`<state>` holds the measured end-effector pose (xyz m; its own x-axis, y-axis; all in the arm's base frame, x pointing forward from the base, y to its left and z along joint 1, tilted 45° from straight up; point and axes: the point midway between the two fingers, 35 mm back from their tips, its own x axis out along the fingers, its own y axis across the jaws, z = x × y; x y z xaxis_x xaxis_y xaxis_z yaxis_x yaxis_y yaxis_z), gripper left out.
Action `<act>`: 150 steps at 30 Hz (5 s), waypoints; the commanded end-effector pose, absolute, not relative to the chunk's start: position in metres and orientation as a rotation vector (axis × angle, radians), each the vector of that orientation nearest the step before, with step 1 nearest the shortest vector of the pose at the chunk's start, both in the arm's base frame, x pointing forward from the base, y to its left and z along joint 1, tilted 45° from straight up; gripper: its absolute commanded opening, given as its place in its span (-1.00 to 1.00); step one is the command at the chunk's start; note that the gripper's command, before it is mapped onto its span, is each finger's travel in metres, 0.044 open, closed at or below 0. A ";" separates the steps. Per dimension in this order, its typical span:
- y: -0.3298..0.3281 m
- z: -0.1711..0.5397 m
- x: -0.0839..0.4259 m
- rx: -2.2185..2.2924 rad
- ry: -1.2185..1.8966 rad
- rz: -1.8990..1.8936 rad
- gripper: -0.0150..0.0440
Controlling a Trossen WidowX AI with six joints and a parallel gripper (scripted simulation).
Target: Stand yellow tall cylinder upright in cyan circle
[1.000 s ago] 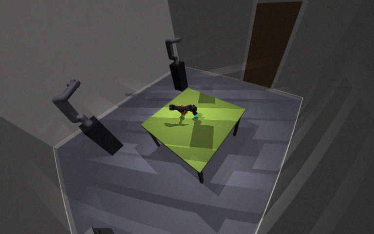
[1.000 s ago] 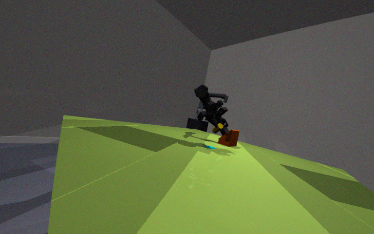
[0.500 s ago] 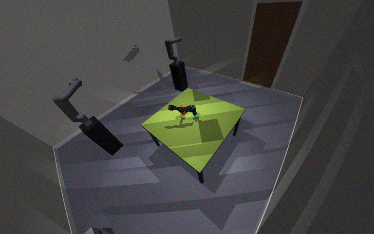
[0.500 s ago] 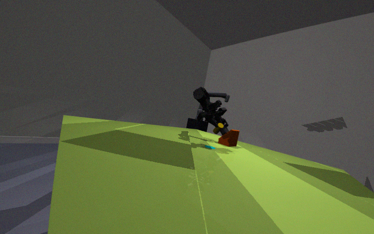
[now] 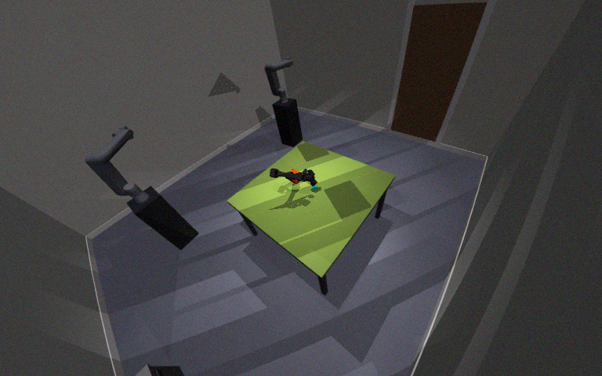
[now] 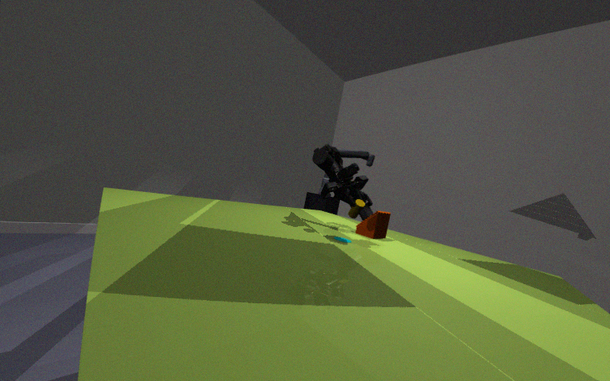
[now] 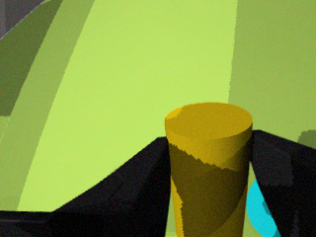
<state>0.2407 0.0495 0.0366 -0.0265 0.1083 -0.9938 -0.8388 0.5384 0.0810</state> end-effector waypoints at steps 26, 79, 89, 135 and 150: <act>0.049 0.041 0.241 -0.634 1.180 0.932 -0.14; 0.044 0.061 0.244 -0.654 0.739 0.970 -0.14; 0.042 0.065 0.244 -0.674 0.654 0.967 -0.14; -0.011 0.016 0.238 -0.700 0.593 0.964 -0.14; -0.034 -0.009 0.232 -0.699 0.599 0.957 -0.14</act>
